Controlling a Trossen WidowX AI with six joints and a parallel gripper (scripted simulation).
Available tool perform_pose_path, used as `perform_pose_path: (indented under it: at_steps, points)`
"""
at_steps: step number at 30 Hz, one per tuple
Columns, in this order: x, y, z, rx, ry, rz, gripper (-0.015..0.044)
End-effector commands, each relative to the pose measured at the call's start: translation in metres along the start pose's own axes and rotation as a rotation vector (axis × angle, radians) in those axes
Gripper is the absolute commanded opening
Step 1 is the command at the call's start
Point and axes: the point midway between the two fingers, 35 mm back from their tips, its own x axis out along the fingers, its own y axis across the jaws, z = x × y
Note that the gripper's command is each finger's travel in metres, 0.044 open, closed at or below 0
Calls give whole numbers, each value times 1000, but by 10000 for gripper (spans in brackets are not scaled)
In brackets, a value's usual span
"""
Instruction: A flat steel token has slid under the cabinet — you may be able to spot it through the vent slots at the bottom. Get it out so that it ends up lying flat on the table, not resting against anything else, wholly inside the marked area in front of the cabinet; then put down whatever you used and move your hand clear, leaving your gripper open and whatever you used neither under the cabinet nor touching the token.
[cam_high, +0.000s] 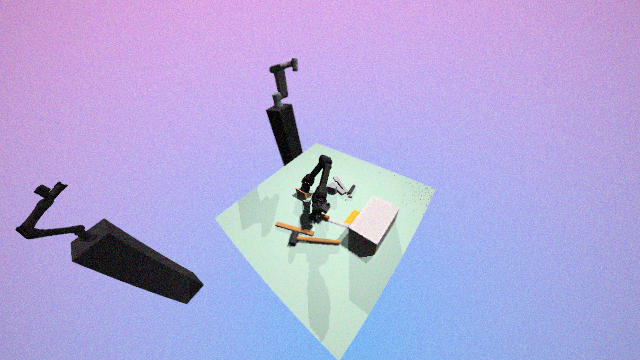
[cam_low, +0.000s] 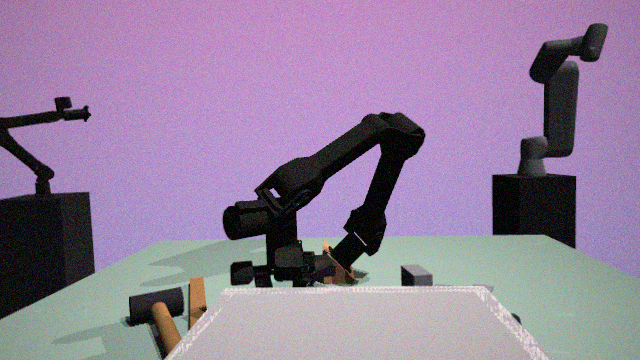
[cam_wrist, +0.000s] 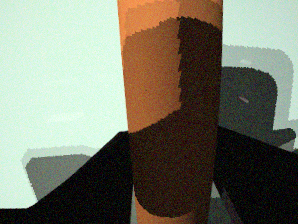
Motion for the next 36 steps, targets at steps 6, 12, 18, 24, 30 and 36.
perform_pose_path:
  at_steps: [6, 12, 18, 24, 30, 36]
  points:
    - [0, 0, 0, 0, 0, 0, 0]
    - [-1, 0, -5, 3, 1, 0, 0]
    - [-3, -1, -15, 9, 3, 0, 0]
    - [-2, -2, -13, 13, 3, 1, 0]
    - [-2, -2, -4, 14, 3, 1, 0]
    - [-2, -2, 6, 14, 3, 1, 0]
